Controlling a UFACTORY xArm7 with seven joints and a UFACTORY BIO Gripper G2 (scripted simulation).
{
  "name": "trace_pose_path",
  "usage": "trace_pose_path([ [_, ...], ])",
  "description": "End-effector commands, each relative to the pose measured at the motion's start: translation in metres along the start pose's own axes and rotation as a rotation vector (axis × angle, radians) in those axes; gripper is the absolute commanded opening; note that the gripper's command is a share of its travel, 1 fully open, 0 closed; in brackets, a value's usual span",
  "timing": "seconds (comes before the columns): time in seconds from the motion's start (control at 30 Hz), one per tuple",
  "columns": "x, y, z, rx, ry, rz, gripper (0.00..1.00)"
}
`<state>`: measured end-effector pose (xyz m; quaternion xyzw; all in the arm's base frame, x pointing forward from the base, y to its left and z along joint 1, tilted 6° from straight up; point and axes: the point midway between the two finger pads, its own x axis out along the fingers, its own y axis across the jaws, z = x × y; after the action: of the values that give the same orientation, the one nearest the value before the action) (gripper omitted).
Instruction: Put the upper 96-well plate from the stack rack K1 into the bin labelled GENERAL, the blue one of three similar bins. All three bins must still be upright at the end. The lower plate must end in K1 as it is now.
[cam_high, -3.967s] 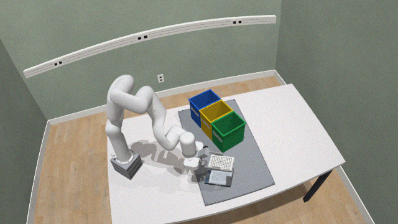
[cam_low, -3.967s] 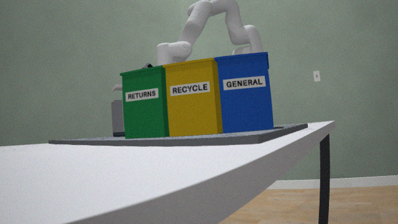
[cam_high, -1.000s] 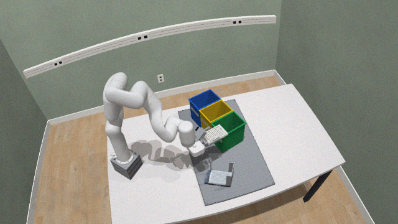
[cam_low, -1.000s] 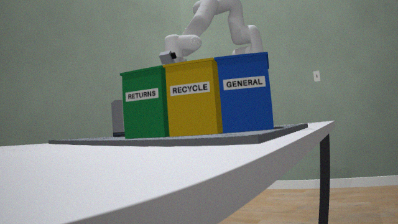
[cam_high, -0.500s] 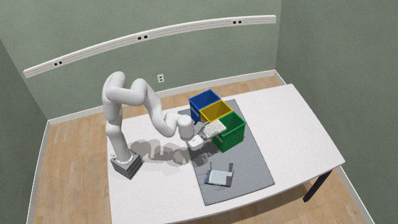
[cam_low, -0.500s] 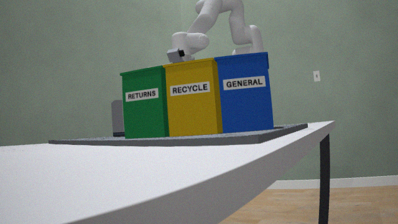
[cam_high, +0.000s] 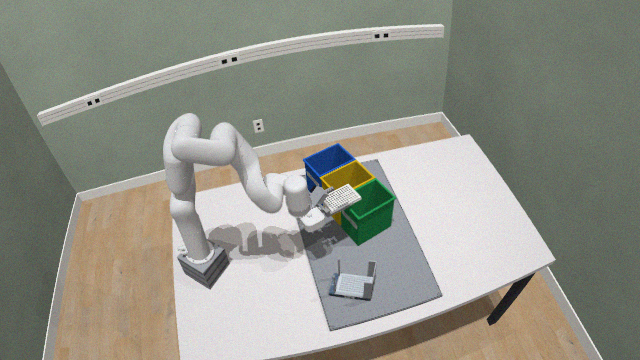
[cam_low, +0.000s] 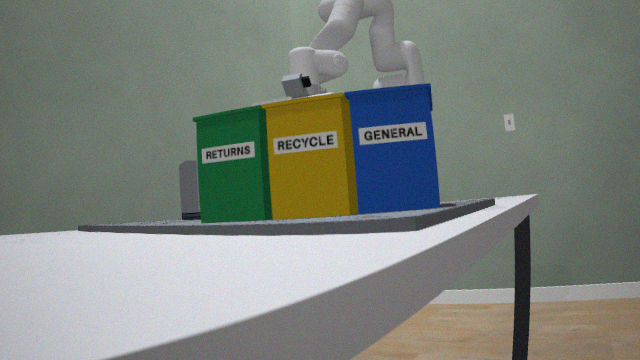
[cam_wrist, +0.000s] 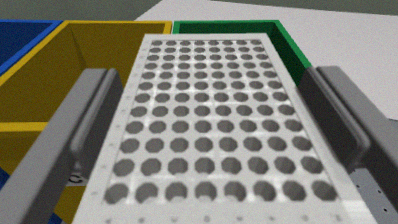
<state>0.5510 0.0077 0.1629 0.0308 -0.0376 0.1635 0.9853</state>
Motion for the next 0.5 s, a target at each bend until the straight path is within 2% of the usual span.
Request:
trace_pose_path([
  [0.0, 0.007, 0.013, 0.001, -0.002, -0.002, -0.001, 0.00],
  [0.47, 0.023, 0.050, -0.001, -0.002, -0.002, -0.001, 0.00],
])
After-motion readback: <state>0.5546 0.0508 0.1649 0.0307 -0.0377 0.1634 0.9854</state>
